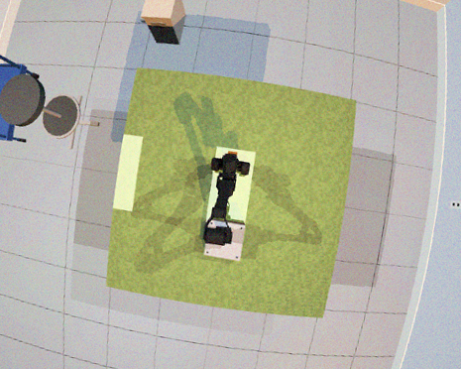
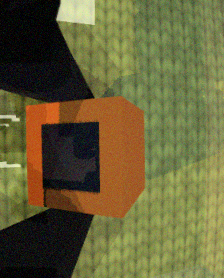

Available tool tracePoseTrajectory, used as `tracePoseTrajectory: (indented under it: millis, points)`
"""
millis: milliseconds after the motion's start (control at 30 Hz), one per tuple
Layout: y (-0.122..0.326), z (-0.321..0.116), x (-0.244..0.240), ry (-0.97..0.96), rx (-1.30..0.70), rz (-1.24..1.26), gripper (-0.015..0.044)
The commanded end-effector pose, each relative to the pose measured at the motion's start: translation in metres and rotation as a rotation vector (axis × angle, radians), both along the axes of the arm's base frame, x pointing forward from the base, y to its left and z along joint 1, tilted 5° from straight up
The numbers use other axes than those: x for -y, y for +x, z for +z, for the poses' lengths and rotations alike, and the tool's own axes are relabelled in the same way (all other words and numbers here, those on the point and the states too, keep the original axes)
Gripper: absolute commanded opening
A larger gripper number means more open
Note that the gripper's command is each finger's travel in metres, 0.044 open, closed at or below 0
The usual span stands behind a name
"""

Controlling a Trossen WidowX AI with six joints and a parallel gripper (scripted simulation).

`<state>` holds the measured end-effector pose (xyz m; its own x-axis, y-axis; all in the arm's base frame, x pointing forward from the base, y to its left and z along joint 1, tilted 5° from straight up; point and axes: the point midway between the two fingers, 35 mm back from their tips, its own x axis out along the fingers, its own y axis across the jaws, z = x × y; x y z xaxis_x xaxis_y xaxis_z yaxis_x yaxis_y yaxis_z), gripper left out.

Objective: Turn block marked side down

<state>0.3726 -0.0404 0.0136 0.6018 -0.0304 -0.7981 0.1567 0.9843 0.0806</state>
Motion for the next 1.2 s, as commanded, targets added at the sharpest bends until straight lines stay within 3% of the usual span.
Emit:
tracePoseTrajectory:
  millis: [0,833,1167]
  points:
    - [0.001,-0.009,0.000,-0.010,0.043,-0.009,0.0000]
    - [-0.010,-0.022,-0.003,-0.062,0.397,-0.040,0.0000]
    - [-0.012,-0.018,-0.003,-0.070,0.453,-0.045,0.0000]
